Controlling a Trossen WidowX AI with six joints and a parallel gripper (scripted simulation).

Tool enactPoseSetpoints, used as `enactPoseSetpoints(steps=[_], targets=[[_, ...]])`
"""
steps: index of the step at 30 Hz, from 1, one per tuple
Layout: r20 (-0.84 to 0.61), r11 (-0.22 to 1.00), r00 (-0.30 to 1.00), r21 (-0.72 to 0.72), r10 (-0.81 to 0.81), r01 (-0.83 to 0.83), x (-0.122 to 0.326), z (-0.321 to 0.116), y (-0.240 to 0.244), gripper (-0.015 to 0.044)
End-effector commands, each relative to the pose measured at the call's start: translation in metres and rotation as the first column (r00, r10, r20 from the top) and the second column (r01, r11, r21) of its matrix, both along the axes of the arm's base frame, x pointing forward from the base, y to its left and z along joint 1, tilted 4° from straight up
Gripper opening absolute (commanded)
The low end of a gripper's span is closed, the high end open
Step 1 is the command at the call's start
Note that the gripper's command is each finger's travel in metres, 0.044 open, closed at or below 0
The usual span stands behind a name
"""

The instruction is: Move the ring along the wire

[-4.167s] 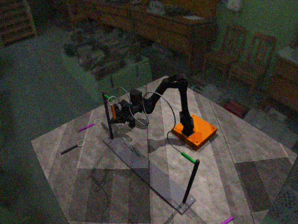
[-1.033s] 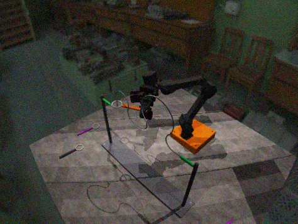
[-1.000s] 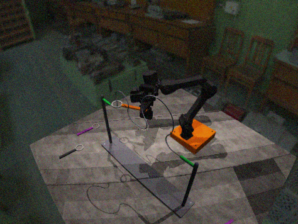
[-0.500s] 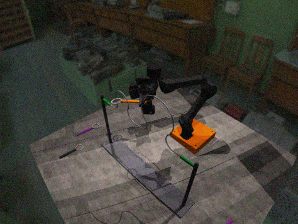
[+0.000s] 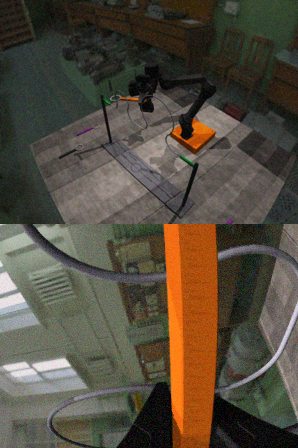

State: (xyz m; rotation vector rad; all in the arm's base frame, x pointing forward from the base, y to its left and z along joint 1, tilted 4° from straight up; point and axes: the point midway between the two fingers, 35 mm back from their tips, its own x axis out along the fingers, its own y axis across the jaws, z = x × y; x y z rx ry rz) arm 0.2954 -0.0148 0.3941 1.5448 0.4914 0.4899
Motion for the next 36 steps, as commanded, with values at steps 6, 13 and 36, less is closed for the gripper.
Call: enactPoseSetpoints(steps=[6, 13, 36], targets=[[0.017, 0.990, 1.000, -0.140, 0.006, -0.003, -0.001, -0.005, 0.000, -0.0150], [0.031, 0.960, 1.000, -0.279, 0.006, 0.002, 0.000, -0.013, -0.001, -0.0150], [0.070, 0.718, 0.997, -0.695, 0.018, 0.036, 0.002, -0.040, -0.014, -0.0150]])
